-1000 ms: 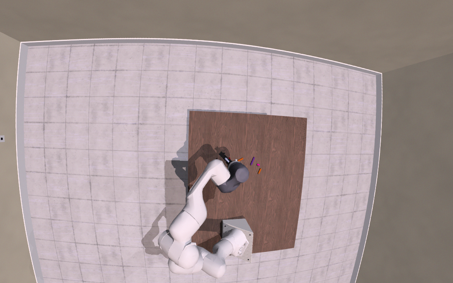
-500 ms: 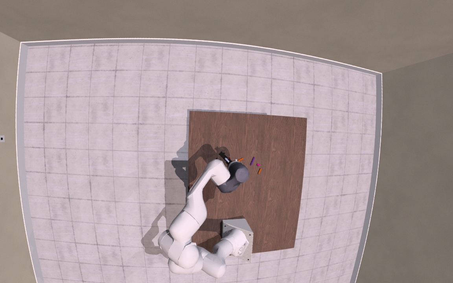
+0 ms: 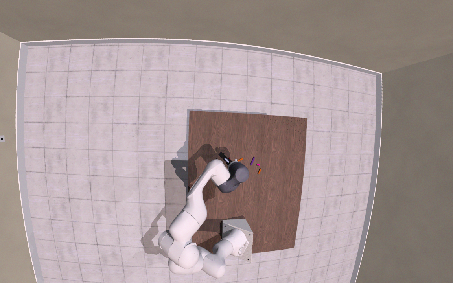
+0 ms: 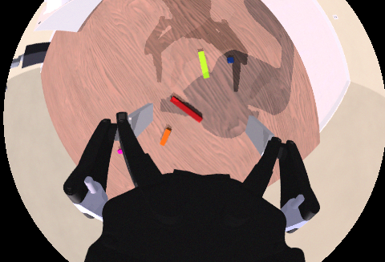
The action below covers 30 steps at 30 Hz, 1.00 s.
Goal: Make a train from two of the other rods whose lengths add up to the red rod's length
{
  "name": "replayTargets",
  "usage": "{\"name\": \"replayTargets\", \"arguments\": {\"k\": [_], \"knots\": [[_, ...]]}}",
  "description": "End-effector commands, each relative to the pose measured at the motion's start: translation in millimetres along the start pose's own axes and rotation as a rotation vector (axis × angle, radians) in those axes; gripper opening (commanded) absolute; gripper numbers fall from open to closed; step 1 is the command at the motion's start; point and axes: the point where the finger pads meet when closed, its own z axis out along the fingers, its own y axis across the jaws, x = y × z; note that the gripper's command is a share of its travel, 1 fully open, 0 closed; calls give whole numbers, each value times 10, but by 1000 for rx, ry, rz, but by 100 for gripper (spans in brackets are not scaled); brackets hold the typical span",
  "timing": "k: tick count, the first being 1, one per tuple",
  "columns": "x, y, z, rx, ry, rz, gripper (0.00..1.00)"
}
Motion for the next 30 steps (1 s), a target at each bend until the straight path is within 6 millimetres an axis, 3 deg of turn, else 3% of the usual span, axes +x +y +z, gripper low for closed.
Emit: {"name": "replayTargets", "arguments": {"k": [1,30], "knots": [[-13,-29,7,3,-2,-168,100],[-5,-68,38,9,8,-629,100]]}}
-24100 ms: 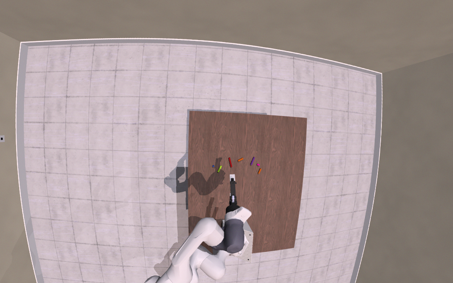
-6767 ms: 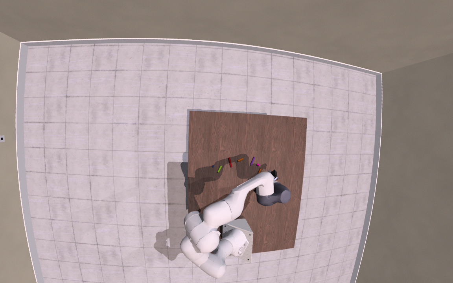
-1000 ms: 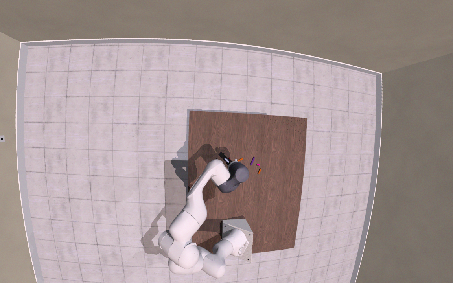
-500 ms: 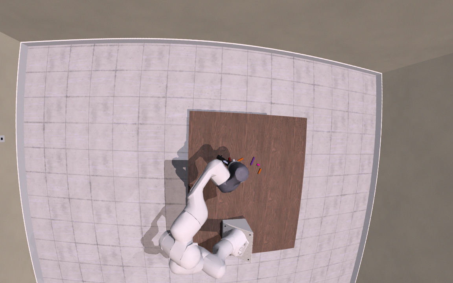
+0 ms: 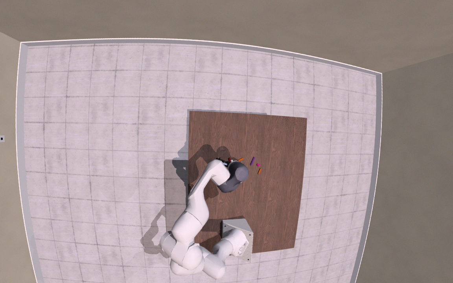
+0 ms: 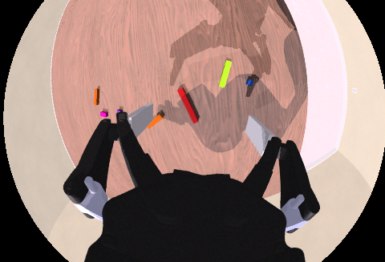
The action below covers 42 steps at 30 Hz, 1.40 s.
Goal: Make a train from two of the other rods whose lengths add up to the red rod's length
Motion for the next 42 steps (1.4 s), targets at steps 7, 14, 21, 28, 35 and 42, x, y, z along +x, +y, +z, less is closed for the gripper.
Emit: {"name": "replayTargets", "arguments": {"k": [7,14,21,28,35,42], "knots": [[-3,-39,5,-1,-8,-249,100],[-4,-37,5,0,-9,-374,100],[-8,-32,2,0,-10,-488,100],[-12,-26,-3,0,-12,-597,100],[-20,-16,-11,1,-15,-712,100],[-26,-9,-19,1,-18,-794,100]]}}
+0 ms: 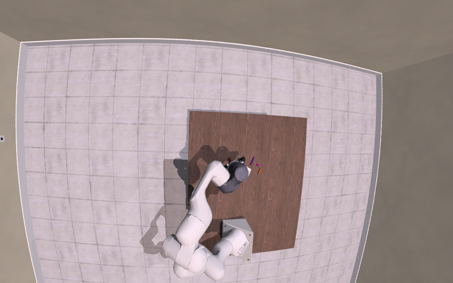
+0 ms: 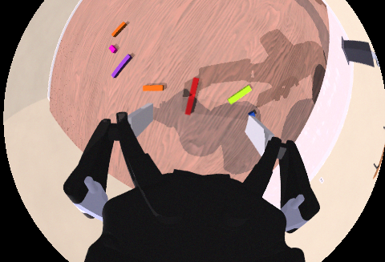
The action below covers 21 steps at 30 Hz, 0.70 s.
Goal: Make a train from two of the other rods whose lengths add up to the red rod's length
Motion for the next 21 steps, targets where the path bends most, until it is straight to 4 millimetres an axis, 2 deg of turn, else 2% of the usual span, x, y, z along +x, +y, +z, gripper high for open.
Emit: {"name": "replayTargets", "arguments": {"k": [1,15,21], "knots": [[8,-29,-2,5,-12,-167,100],[-29,-21,-32,12,-20,-393,100],[-29,-21,-32,12,-20,-395,100]]}}
